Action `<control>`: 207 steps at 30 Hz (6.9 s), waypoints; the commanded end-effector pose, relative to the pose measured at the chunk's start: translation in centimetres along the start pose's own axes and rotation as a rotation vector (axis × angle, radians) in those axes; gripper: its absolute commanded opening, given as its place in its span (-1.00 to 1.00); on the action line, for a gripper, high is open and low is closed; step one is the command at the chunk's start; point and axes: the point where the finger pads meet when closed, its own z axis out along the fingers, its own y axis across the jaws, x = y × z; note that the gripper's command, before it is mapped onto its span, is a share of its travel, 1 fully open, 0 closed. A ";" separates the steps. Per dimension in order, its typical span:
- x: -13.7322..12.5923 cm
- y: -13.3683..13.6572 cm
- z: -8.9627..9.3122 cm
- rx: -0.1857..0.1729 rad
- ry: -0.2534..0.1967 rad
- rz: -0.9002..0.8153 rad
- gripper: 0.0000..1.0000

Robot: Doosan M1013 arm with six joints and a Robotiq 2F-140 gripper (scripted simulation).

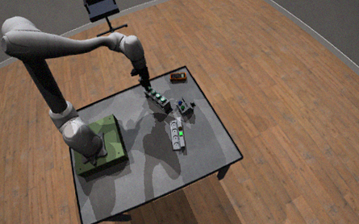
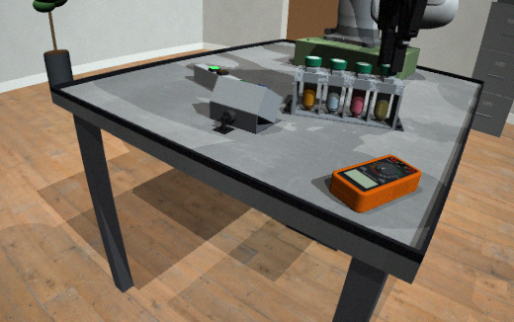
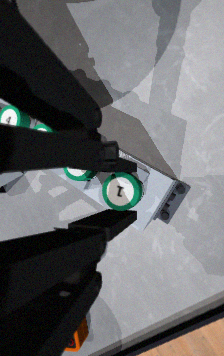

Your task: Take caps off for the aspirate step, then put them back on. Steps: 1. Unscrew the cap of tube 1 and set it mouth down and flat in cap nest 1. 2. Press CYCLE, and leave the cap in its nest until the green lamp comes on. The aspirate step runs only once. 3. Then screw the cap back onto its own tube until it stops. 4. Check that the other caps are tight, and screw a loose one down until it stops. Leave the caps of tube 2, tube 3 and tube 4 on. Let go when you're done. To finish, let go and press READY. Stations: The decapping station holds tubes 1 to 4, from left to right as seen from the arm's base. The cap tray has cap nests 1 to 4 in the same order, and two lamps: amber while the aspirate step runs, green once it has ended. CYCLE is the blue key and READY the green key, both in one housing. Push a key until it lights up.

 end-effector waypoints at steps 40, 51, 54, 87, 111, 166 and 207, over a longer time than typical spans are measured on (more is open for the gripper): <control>0.0 0.0 0.5 -0.001 0.000 0.131 -0.18; 0.0 0.0 0.7 -0.001 0.000 0.131 -0.41; 0.0 0.0 0.7 -0.001 0.000 0.131 -0.41; 0.0 0.0 0.7 -0.001 0.000 0.864 -0.41; 0.0 0.0 0.7 -0.001 0.000 0.676 -0.18; 0.0 0.0 0.7 -0.001 0.000 0.698 -0.41; 0.0 0.0 0.7 -0.001 0.000 0.356 -0.18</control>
